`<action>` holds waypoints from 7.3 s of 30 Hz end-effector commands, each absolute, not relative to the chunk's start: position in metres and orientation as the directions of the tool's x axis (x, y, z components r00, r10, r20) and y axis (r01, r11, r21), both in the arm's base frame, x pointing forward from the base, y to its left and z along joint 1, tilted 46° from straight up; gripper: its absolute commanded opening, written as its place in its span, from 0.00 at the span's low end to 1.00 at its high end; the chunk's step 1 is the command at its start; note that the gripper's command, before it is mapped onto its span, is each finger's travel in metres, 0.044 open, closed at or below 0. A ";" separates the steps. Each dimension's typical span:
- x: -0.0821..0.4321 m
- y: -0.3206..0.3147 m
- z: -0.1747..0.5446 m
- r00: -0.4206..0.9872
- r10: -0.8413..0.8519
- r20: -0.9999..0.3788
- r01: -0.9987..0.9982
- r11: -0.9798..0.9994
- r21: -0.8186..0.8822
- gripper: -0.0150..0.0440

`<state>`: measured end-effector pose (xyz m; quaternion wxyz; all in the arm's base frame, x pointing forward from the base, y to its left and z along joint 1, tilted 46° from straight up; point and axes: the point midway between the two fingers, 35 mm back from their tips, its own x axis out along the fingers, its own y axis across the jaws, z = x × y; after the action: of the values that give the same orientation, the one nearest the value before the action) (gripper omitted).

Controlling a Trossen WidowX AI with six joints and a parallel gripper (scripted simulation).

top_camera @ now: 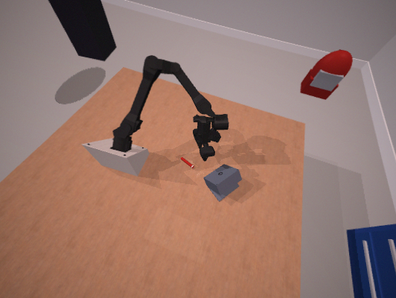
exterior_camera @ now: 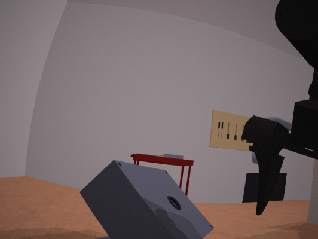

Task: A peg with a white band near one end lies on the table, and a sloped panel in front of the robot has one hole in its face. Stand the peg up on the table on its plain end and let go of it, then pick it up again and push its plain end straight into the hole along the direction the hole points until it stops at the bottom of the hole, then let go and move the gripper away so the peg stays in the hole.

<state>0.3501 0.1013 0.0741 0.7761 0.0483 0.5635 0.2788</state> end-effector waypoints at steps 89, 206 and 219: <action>0.316 0.087 -0.005 0.097 0.714 -0.694 0.441 0.594 0.673 0.64; 0.272 0.077 0.032 0.694 0.245 -0.677 0.445 0.593 0.671 0.34; 0.264 0.079 0.035 0.753 0.157 -0.639 0.446 0.592 0.671 0.34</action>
<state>0.2662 0.0789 0.0352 0.8213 0.4422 0.3513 -0.0809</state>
